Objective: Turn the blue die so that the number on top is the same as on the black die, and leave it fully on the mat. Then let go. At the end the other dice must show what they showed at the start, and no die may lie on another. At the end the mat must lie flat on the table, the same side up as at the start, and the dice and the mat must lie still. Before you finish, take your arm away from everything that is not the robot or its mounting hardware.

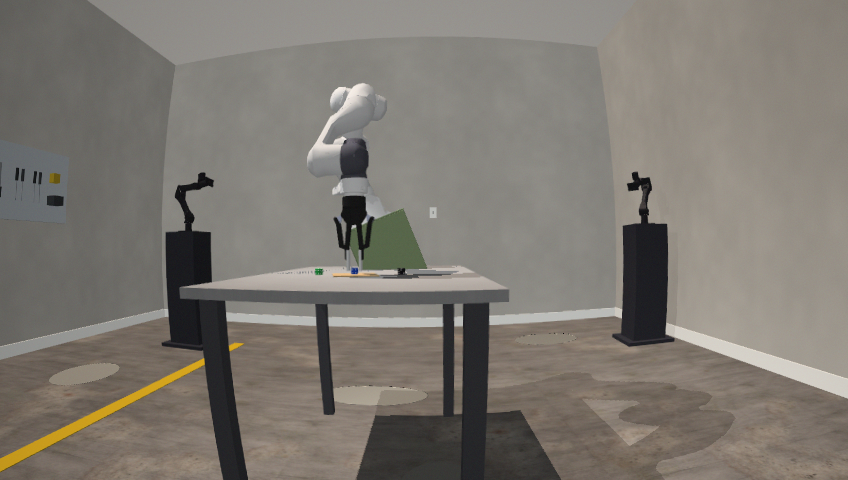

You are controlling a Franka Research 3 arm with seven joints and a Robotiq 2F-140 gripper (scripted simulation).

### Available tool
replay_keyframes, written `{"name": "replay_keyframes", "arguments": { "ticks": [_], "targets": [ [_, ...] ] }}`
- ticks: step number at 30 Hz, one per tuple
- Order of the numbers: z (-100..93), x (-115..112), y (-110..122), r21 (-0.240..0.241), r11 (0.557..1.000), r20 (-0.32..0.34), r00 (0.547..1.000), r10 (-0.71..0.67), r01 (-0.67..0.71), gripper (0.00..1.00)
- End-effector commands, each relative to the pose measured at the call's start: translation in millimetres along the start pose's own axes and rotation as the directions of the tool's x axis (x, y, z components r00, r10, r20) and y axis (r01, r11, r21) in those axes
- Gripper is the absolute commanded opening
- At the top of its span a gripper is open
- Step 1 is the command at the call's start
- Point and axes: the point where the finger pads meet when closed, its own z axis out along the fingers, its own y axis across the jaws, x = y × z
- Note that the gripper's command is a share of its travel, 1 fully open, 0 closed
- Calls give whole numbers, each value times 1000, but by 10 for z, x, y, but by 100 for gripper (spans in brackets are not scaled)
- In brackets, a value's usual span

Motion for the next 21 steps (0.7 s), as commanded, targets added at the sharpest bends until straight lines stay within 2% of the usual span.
{"name": "replay_keyframes", "arguments": {
  "ticks": [1,21],
  "targets": [
    [43,-14,21,-4,1000,5,1000,1,-1,21],
    [63,-14,21,-4,1000,5,1000,1,-1,21]
  ]
}}
